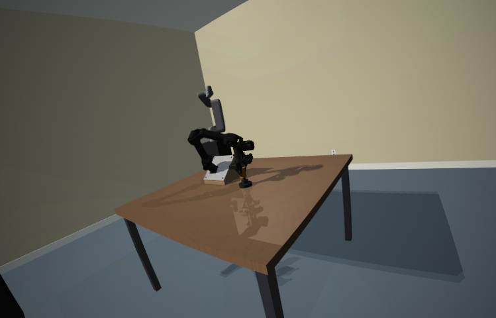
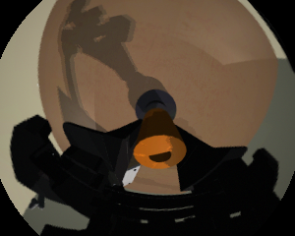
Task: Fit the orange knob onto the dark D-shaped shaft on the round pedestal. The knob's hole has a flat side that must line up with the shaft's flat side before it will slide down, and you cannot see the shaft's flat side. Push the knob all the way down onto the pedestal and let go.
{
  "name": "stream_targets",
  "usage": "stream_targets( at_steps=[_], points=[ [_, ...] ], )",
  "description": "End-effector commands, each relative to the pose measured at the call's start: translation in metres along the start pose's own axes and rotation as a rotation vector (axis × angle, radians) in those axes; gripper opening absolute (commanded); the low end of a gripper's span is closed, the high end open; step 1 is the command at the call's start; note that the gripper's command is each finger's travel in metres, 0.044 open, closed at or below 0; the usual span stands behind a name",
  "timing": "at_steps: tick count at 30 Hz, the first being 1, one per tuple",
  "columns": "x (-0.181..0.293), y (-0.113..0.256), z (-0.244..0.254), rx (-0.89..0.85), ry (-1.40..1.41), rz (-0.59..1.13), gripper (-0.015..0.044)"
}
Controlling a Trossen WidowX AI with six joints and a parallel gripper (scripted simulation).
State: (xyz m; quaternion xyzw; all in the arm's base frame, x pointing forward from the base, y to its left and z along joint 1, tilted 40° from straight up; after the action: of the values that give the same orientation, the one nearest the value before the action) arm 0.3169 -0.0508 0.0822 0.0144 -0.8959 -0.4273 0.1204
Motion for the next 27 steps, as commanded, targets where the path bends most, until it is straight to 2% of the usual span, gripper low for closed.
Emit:
stream_targets(
  at_steps=[1, 7, 27],
  points=[
    [-0.0014, 0.0032, -0.0007, 0.004, 0.024, -0.005, 0.0000],
    [-0.0032, 0.0025, 0.0008, 0.004, 0.208, -0.005, 0.0000],
    [-0.0010, -0.0014, -0.0006, 0.004, 0.208, -0.004, 0.0000]
  ],
)
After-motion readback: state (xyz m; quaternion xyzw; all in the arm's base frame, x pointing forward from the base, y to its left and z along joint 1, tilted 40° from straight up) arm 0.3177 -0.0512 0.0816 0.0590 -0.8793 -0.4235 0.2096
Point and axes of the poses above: the point midway between the two fingers, 35 mm back from their tips, its own y axis back along the fingers, its own z axis across the jaws, x = y × z, the point moved 4 cm from there along y, back along the fingers, and after that the axes turned 12 degrees about y, right-handed, at the moved point
